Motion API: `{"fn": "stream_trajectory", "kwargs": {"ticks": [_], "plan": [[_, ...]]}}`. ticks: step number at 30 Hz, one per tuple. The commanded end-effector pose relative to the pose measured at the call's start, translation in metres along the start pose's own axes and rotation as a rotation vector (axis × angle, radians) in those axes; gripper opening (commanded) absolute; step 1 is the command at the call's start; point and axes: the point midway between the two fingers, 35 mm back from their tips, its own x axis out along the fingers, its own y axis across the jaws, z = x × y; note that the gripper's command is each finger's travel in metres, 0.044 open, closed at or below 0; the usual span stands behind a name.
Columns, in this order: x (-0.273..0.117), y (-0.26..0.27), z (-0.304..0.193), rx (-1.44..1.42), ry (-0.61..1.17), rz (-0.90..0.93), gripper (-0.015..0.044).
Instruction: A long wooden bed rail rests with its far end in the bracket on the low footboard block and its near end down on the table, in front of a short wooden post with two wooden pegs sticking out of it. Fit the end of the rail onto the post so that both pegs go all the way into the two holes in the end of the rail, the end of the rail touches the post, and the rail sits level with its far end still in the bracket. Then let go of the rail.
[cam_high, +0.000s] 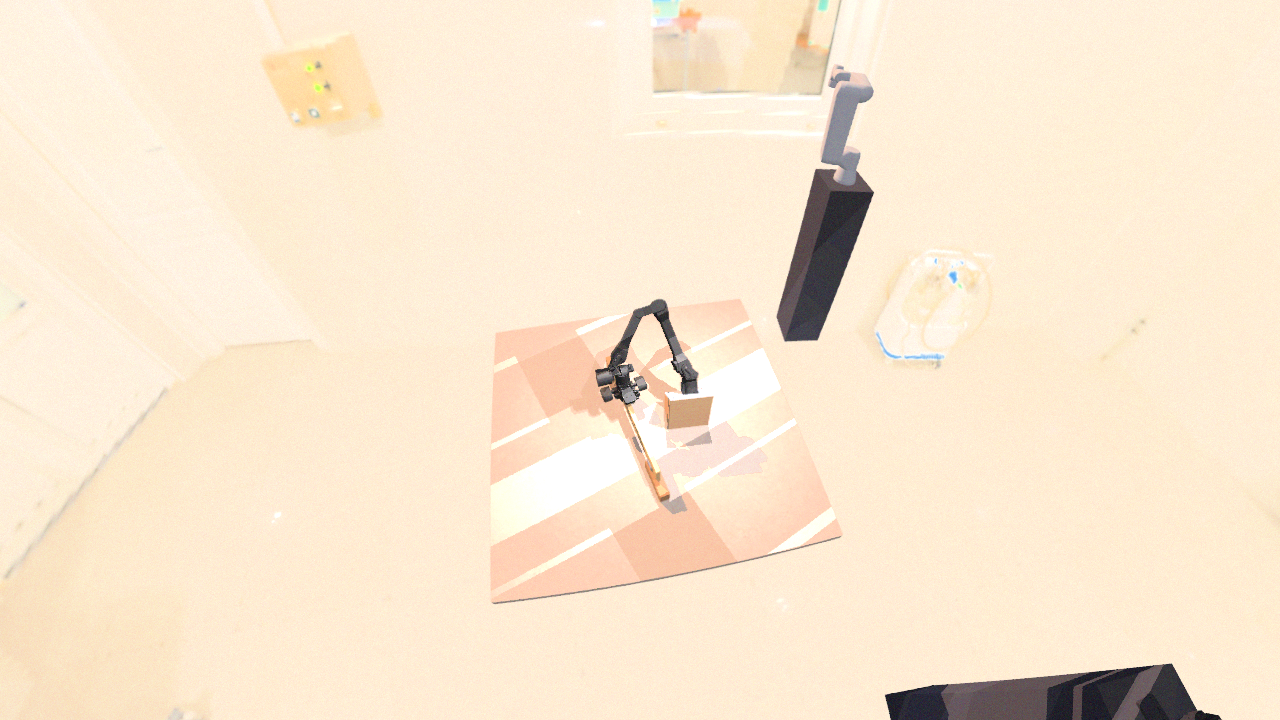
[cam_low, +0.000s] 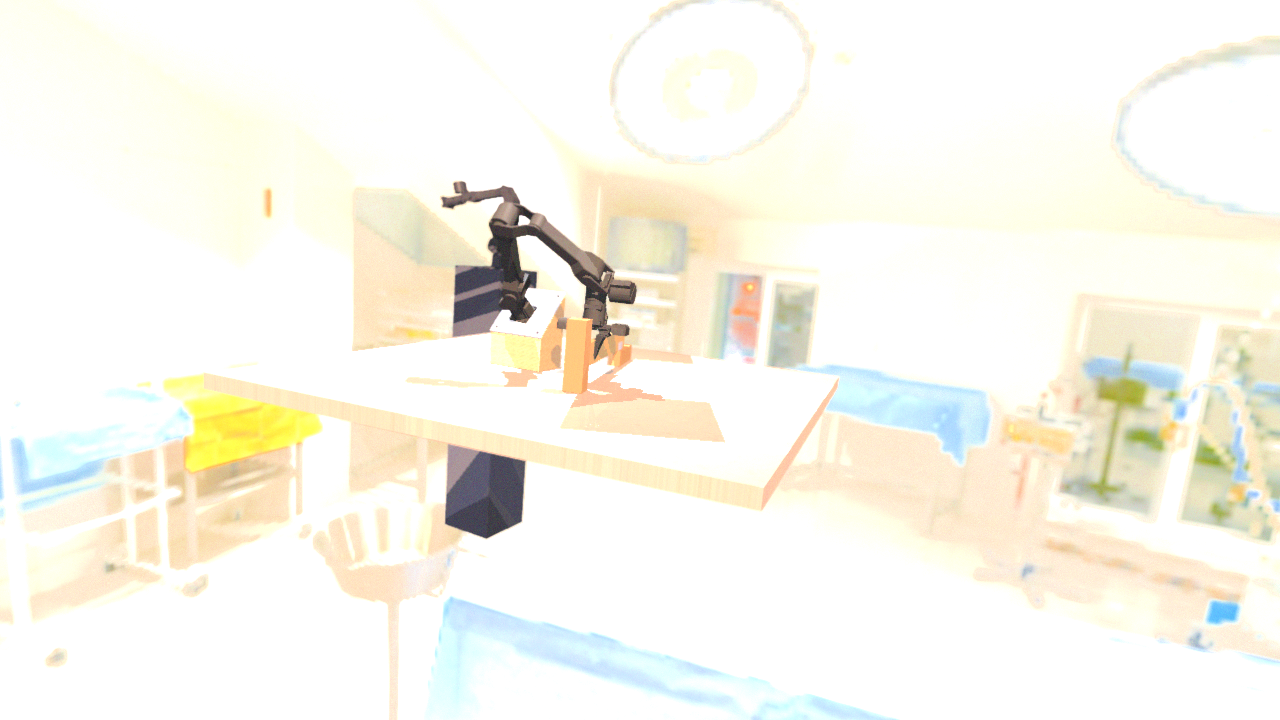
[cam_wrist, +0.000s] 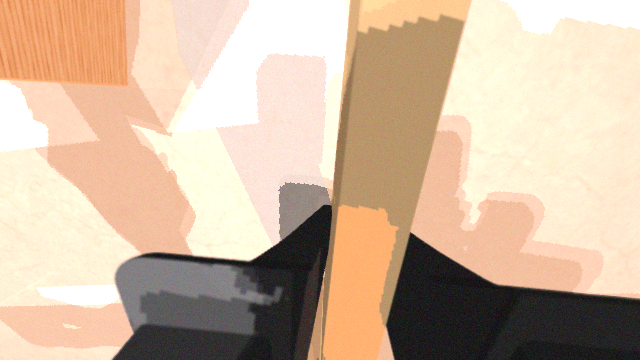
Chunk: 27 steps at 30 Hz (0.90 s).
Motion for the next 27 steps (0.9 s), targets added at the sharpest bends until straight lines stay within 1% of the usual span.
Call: {"fn": "stream_trajectory", "kwargs": {"ticks": [1,27], "plan": [[-0.0016,-0.0009,0.0002,0.000,-0.004,-0.009,0.0000],[-0.0016,-0.0001,-0.0056,0.000,-0.004,-0.009,0.0000]]}}
